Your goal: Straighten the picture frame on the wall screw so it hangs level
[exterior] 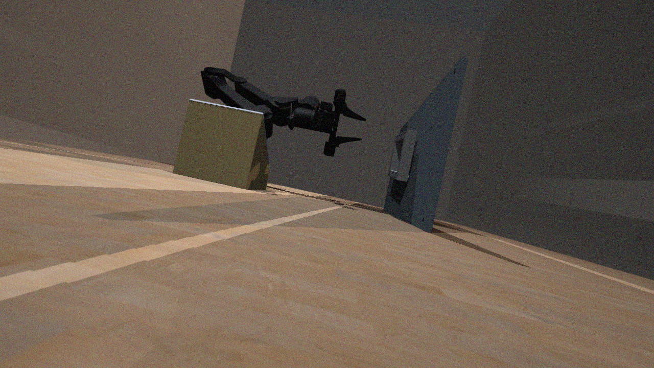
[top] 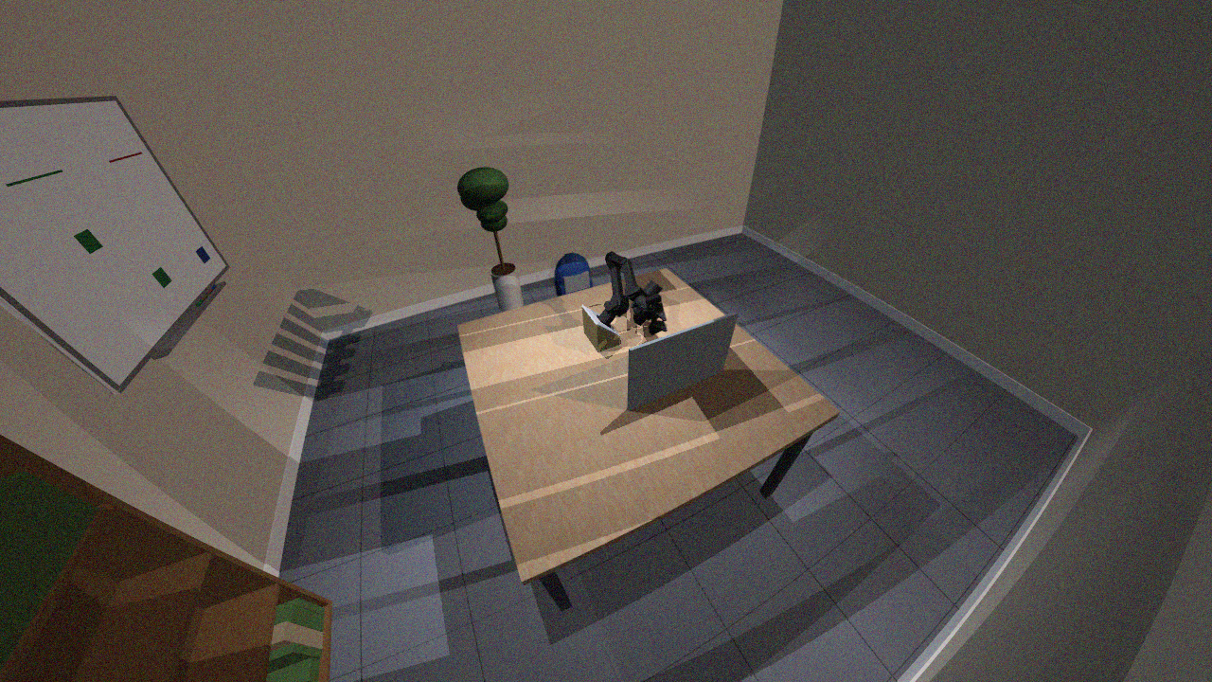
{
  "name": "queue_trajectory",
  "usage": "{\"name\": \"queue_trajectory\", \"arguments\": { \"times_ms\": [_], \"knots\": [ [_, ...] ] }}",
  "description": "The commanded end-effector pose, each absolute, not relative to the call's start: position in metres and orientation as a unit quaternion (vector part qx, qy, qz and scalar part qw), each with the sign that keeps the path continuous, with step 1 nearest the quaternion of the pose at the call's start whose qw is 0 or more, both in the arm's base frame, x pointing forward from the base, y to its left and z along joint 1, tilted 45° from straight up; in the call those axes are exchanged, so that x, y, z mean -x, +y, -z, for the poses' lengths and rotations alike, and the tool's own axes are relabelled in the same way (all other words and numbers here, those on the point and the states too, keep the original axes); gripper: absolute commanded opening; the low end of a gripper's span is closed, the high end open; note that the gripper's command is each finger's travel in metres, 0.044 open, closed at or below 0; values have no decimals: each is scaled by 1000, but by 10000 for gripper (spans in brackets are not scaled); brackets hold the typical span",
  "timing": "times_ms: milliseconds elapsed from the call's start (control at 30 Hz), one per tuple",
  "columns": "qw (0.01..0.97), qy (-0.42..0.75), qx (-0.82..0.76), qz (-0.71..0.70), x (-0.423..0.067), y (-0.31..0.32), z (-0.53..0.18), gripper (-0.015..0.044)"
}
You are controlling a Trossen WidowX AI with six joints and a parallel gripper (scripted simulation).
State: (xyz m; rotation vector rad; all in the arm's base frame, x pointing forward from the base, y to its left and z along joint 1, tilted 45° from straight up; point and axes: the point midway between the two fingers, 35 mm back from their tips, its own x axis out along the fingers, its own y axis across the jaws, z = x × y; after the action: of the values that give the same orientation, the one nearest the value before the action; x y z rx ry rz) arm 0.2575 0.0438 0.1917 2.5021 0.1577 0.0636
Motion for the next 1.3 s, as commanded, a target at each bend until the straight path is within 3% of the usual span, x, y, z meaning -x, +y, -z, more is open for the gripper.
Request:
{"name": "queue_trajectory", "arguments": {
  "times_ms": [0, 367, 800, 1267],
  "knots": [
    [315, 58, -947, -22, -257, 44, -189, 260],
    [315, 58, -947, -22, -265, 45, -192, 260],
    [315, 57, -947, -24, -336, 54, -190, 260],
    [315, 57, -947, -24, -337, 54, -190, 260]
  ]
}}
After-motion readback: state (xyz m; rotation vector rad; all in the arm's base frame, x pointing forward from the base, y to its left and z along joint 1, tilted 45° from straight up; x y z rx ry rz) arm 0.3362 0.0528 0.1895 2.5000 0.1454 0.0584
